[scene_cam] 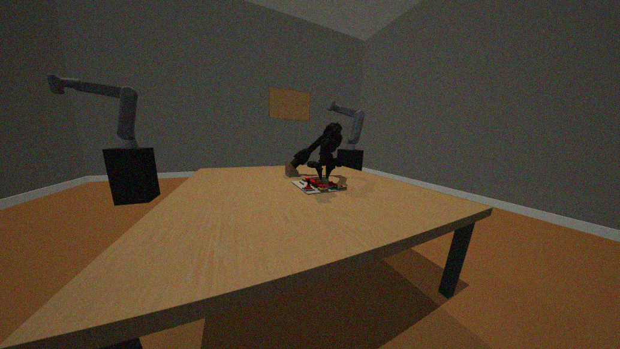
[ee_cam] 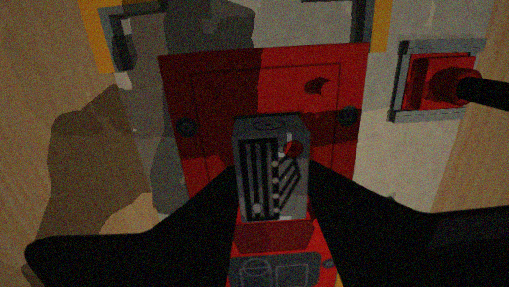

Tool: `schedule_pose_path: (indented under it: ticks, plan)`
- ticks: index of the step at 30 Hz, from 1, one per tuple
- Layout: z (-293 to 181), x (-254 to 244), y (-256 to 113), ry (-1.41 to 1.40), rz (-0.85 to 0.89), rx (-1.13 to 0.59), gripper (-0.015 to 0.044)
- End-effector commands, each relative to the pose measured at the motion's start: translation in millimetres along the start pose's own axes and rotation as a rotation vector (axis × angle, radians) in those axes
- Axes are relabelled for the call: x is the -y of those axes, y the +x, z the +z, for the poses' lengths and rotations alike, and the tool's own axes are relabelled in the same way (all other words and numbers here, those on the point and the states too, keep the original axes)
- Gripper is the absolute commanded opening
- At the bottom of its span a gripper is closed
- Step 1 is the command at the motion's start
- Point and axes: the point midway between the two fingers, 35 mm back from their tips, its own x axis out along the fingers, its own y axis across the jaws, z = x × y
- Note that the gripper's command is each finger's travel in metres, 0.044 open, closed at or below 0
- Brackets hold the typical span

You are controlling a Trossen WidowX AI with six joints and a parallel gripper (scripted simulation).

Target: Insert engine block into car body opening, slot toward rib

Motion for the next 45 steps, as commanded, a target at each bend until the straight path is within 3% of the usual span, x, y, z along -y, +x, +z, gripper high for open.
schedule_pose_path:
  ticks: [1, 11, 22, 38, 45]
  plan:
    - [0, 0, 1, 0.004, 0.005, 0.002, 0.0159]
    - [0, 0, 2, 0.004, 0.005, 0.002, 0.0159]
    - [0, 0, 1, 0.000, 0.000, 0.000, 0.0440]
    - [-1, 2, -12, 0.004, 0.004, 0.002, 0.0440]
    - [-1, 2, -12, 0.004, 0.004, 0.002, 0.0256]
